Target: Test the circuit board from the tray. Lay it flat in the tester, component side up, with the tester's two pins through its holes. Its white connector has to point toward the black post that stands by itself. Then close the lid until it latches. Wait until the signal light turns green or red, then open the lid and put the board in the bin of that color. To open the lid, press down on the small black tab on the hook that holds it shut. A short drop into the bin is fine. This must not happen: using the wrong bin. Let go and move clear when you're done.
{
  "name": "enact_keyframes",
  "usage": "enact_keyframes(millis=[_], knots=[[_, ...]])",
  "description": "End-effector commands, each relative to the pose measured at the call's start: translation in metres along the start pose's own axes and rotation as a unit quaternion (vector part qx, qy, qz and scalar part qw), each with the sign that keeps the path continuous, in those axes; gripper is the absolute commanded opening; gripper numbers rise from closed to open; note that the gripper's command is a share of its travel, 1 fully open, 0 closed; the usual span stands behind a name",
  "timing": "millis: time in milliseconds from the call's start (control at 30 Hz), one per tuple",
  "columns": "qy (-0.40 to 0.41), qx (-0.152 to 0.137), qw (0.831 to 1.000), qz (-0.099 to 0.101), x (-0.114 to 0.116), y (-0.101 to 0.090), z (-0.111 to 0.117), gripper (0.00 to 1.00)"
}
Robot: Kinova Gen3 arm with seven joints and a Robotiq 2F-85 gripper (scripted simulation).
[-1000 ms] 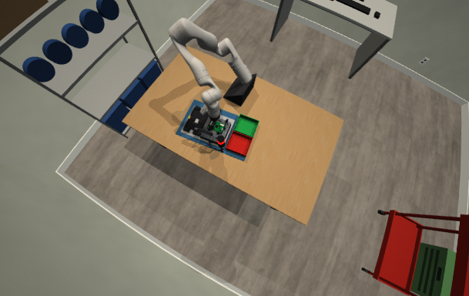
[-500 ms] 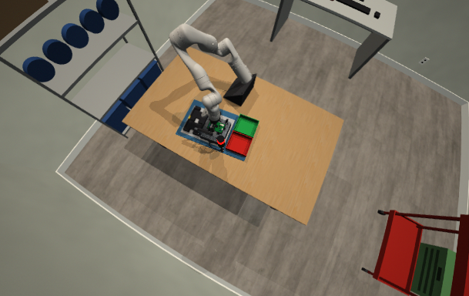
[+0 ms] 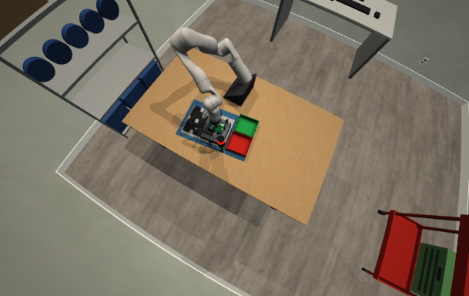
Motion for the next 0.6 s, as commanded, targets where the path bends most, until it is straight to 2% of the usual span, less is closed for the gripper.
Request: enact_keyframes(millis=[0, 367, 400, 567], knots=[[0.0, 0.0, 1.0, 0.001, -0.0003, -0.0006, -0.0002, 1.0], [0.0, 0.0, 1.0, 0.001, -0.0003, -0.0006, -0.0002, 1.0], [0.0, 0.0, 1.0, 0.001, -0.0003, -0.0006, -0.0002, 0.93], [0.0, 0.0, 1.0, 0.001, -0.0003, -0.0006, -0.0002, 0.93]])
Point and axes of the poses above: the point where the finger pads meet when closed, its own y axis out along the fingers, its own x axis across the jaws, z = x × y, the point moved 10 cm from there along -y, back along the fingers, and after that the axes turned 15 degrees about -y, right-handed, at the moved point
